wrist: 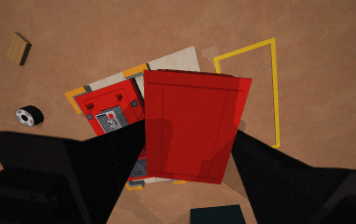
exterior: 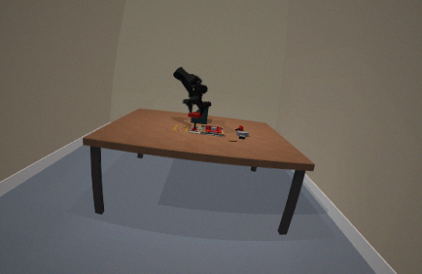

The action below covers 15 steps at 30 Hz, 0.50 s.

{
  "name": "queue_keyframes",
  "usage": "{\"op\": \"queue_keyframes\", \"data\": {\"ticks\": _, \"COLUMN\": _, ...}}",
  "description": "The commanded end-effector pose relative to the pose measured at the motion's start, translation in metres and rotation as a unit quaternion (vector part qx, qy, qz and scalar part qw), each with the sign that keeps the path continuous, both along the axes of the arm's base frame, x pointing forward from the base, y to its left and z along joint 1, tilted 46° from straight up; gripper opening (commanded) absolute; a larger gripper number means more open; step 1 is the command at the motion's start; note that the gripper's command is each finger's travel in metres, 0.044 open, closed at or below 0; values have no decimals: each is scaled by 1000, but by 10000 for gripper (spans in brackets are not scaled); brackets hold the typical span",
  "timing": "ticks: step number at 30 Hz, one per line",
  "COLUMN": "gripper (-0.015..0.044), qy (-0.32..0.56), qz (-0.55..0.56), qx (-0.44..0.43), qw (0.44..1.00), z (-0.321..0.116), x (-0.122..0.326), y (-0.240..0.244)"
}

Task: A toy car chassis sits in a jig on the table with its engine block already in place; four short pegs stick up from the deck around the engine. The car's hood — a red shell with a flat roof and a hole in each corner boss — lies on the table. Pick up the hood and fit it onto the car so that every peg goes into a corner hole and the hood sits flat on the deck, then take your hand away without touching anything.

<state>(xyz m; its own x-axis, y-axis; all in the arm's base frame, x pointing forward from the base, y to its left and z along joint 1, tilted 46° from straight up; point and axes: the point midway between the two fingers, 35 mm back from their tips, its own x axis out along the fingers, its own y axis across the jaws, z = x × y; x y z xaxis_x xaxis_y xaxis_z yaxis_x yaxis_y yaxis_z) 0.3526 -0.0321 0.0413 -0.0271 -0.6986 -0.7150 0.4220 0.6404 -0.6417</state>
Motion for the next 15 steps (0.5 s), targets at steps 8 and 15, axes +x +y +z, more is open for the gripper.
{"op": "queue_keyframes", "data": {"ticks": 8, "gripper": 0, "qy": 42, "qz": 46, "qx": 4, "qw": 998, "z": -29, "x": 8, "y": 32}}
{"op": "queue_keyframes", "data": {"ticks": 15, "gripper": 0, "qy": 69, "qz": 73, "qx": 3, "qw": 995, "z": -48, "x": 10, "y": 51}}
